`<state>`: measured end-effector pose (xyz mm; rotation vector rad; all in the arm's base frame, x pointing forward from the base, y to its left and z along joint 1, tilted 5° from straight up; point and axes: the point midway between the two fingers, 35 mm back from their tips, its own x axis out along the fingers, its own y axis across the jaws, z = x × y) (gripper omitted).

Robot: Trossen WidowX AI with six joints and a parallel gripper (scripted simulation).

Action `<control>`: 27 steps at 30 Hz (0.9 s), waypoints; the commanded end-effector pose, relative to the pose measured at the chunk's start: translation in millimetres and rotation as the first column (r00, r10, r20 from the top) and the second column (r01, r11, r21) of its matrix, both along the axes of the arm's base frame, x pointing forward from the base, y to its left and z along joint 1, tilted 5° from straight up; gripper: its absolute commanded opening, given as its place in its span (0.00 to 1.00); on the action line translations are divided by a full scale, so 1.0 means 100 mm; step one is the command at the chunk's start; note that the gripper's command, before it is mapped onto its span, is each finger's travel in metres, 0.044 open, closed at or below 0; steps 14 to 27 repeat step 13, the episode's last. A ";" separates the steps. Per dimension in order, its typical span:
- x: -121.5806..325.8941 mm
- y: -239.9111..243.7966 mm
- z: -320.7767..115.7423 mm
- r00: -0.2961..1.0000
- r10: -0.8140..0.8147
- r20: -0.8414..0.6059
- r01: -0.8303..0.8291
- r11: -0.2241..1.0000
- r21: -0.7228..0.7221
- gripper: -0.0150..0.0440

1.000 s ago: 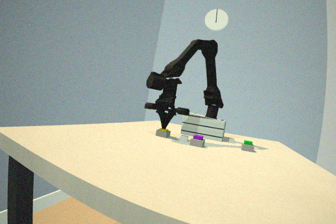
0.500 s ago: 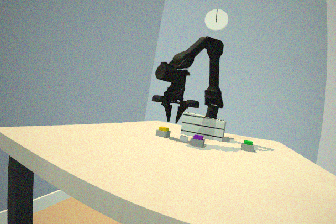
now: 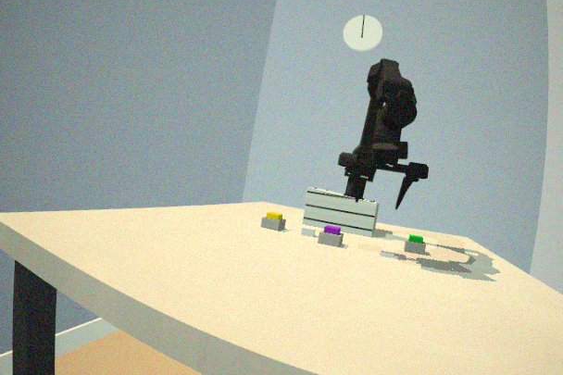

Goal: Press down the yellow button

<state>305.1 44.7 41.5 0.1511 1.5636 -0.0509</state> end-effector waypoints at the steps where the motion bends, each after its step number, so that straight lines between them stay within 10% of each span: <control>1: -0.14 0.66 0.19 1.000 -0.004 0.005 0.003 1.000 0.017 0.93; 27: -0.37 1.18 0.33 1.000 -0.004 0.002 0.004 1.000 0.029 0.93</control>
